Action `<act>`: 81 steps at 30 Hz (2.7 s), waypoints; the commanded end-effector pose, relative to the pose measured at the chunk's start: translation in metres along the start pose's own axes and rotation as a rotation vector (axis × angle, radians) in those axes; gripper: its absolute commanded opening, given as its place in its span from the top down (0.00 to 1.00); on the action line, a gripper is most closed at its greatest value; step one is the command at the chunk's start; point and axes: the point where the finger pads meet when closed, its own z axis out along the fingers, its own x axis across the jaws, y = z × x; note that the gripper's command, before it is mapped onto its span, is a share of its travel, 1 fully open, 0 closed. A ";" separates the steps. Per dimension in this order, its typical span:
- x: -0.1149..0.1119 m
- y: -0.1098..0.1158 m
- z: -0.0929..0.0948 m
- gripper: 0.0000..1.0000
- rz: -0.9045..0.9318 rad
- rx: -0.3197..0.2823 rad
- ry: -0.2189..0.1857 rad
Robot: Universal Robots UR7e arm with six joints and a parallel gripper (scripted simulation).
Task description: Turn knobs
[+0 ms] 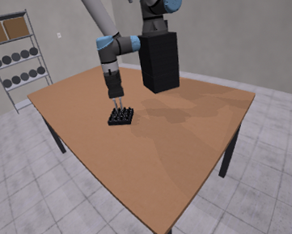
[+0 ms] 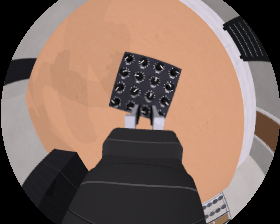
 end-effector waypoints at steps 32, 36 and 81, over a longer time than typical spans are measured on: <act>0.000 0.000 0.000 0.70 0.000 0.001 0.001; 0.000 0.000 0.000 0.70 0.000 0.001 0.001; 0.000 0.000 0.000 0.70 -0.085 0.000 0.001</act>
